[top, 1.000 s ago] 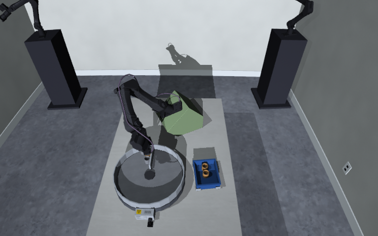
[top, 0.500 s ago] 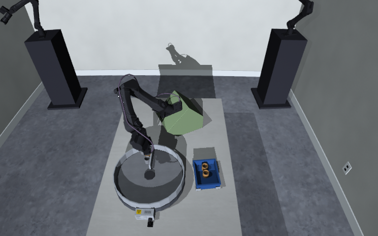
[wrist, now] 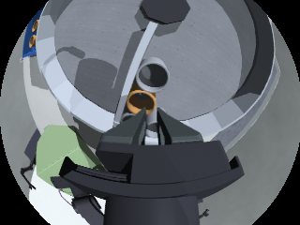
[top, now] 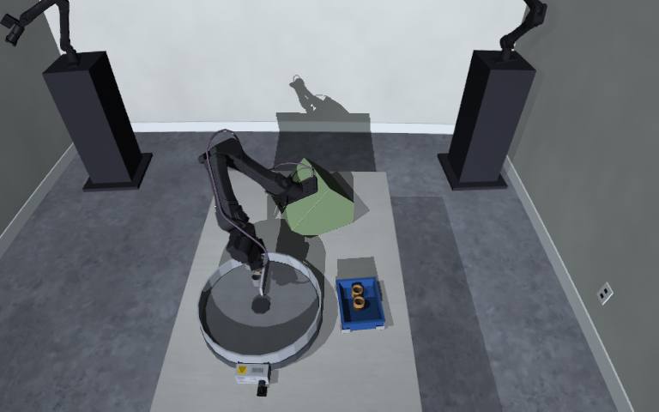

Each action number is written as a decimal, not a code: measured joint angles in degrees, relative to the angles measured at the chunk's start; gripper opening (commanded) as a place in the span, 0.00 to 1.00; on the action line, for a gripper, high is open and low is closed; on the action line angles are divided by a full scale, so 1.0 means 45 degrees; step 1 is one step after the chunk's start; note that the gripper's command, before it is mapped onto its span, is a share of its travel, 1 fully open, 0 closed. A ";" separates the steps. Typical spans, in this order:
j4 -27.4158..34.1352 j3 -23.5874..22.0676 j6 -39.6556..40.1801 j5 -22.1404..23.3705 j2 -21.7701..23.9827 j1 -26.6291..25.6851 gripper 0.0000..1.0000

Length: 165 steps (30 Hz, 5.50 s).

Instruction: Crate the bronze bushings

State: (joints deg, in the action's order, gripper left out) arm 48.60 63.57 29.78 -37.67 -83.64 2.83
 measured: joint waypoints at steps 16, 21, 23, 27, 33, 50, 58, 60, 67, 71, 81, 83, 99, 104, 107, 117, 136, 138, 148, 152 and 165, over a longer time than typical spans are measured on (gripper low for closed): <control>0.0039 0.0170 -0.0078 -0.0015 -0.0141 0.0044 0.15; 0.0039 0.0170 -0.0078 -0.0015 -0.0141 0.0044 0.15; 0.0039 0.0170 -0.0078 -0.0015 -0.0141 0.0044 0.15; 0.0039 0.0170 -0.0078 -0.0015 -0.0141 0.0044 0.15; 0.0039 0.0170 -0.0078 -0.0015 -0.0141 0.0044 0.15; 0.0044 0.0170 -0.0087 -0.0015 -0.0141 0.0044 0.15; 0.0083 0.0170 -0.0097 -0.0015 -0.0141 0.0044 0.15; 0.0087 0.0170 -0.0097 -0.0015 -0.0141 0.0044 0.15; 0.0092 0.0170 -0.0097 -0.0015 -0.0141 0.0044 0.15; 0.0092 0.0170 -0.0097 -0.0015 -0.0141 0.0044 0.15; 0.0092 0.0170 -0.0097 -0.0015 -0.0141 0.0044 0.15; 0.0092 0.0170 -0.0097 -0.0015 -0.0141 0.0044 0.15; -0.0068 0.0170 0.0112 0.0015 -0.0141 -0.0063 0.15; -0.0151 0.0170 0.0160 0.0044 -0.0141 -0.0053 0.15; -0.0170 0.0170 0.0160 0.0044 -0.0141 -0.0053 0.15; -0.0185 0.0170 0.0160 0.0044 -0.0141 -0.0053 0.15; -0.0248 0.0155 0.0194 0.0053 -0.0136 -0.0063 0.15; -0.0379 0.0039 0.0238 0.0063 -0.0141 -0.0155 0.15; -0.0602 -0.0282 0.0364 0.0112 -0.0141 -0.0238 0.15; -0.0641 -0.0282 0.0364 0.0112 -0.0141 -0.0238 0.15; -0.0665 -0.0282 0.0369 0.0112 -0.0141 -0.0238 0.15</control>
State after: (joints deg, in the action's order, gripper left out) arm 45.60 62.30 31.44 -37.17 -84.27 1.76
